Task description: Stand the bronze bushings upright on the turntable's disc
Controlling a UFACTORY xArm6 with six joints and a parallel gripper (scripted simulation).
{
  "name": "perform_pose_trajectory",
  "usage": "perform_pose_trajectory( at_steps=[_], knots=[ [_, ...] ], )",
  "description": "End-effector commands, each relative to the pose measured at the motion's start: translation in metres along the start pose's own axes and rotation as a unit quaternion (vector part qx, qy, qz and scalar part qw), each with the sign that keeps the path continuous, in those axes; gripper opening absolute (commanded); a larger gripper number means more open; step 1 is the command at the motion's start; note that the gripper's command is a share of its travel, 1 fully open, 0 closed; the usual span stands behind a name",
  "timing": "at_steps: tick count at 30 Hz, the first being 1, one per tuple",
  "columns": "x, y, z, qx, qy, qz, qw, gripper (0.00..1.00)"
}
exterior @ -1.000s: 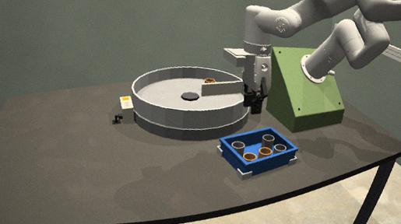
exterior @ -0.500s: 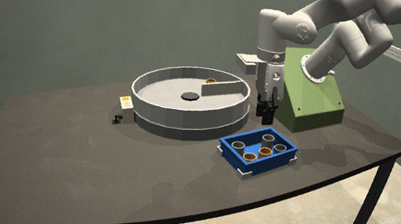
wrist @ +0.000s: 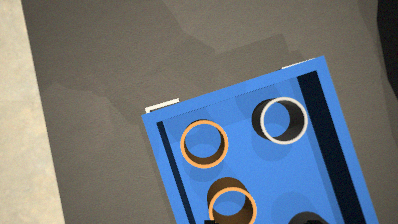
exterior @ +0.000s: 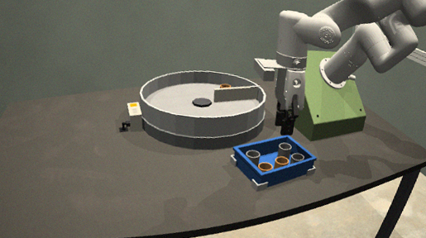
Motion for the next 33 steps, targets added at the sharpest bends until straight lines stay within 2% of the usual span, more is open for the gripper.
perform_pose_trajectory(
  at_steps=[1,33],
  knots=[
    [-0.0008,-0.0009,0.0006,0.001,0.0,0.0,1.0,0.48],
    [-0.003,0.0008,0.002,0.001,0.0,0.0,1.0,0.48]
  ],
)
Point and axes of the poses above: the point where the finger pads meet when closed, its own y axis out along the fingers, its own x axis across the jaws, z = x × y, the point moved 8 cm from there along -y, back along the fingers, and after that the axes turned 3 degrees about y, right-handed, at the moved point
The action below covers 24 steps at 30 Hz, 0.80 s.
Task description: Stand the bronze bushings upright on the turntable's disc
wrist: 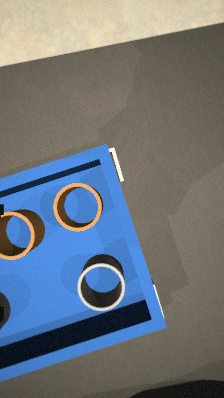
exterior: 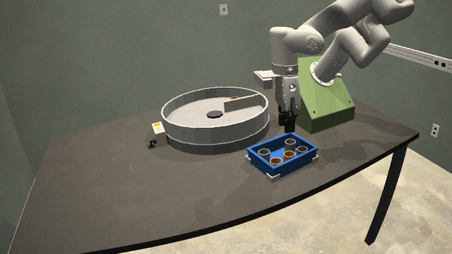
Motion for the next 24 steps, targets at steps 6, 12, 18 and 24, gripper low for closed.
perform_pose_trajectory(
  at_steps=[6,12,18,24],
  knots=[
    [-0.001,0.016,0.001,0.001,0.0,0.001,1.0,0.48],
    [-0.001,0.044,0.001,0.001,0.0,0.001,1.0,0.48],
    [-0.001,0.061,0.001,0.001,0.0,0.0,1.0,0.48],
    [-0.001,0.075,0.001,0.001,0.0,0.001,1.0,0.48]
  ],
)
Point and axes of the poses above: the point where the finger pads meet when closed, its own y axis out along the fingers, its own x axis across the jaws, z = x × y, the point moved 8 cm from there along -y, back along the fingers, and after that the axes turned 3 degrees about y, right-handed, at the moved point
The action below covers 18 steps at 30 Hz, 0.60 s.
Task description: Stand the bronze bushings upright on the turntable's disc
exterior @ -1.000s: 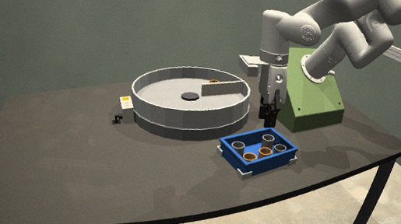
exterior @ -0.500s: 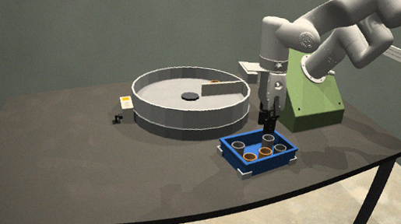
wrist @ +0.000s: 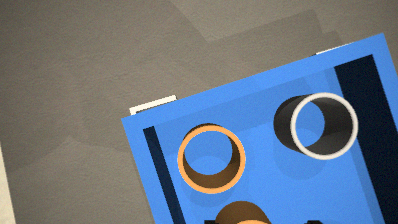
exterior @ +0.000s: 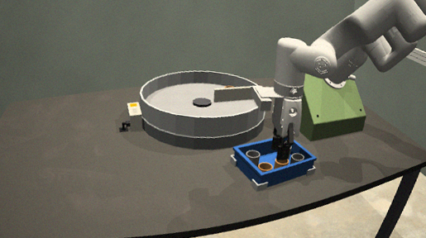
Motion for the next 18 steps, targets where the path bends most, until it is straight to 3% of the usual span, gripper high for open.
perform_pose_trajectory(
  at_steps=[1,18],
  knots=[
    [-0.0009,0.0066,0.0012,0.002,-0.001,0.001,1.0,0.48],
    [-0.0009,0.0087,0.0012,0.002,-0.001,0.001,1.0,0.48]
  ],
)
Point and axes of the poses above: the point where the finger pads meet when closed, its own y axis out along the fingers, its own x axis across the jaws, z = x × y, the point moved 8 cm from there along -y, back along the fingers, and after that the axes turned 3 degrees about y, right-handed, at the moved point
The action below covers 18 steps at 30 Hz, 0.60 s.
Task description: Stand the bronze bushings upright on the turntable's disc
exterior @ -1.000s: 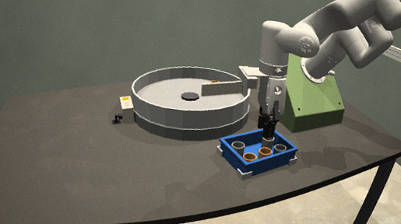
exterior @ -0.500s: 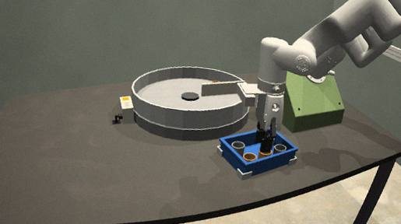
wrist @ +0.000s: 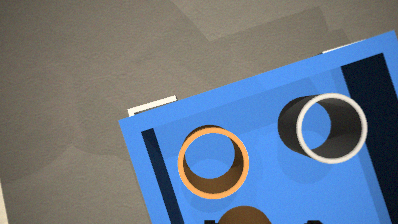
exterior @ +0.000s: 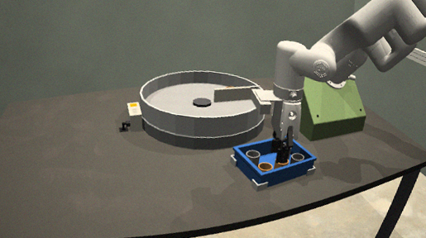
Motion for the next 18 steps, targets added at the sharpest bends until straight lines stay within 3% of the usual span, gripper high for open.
perform_pose_trajectory(
  at_steps=[1,18],
  knots=[
    [-0.0005,0.0019,0.0006,0.001,0.0,0.001,1.0,0.48],
    [-0.0005,0.0062,0.0005,0.001,0.0,0.0,1.0,0.48]
  ],
)
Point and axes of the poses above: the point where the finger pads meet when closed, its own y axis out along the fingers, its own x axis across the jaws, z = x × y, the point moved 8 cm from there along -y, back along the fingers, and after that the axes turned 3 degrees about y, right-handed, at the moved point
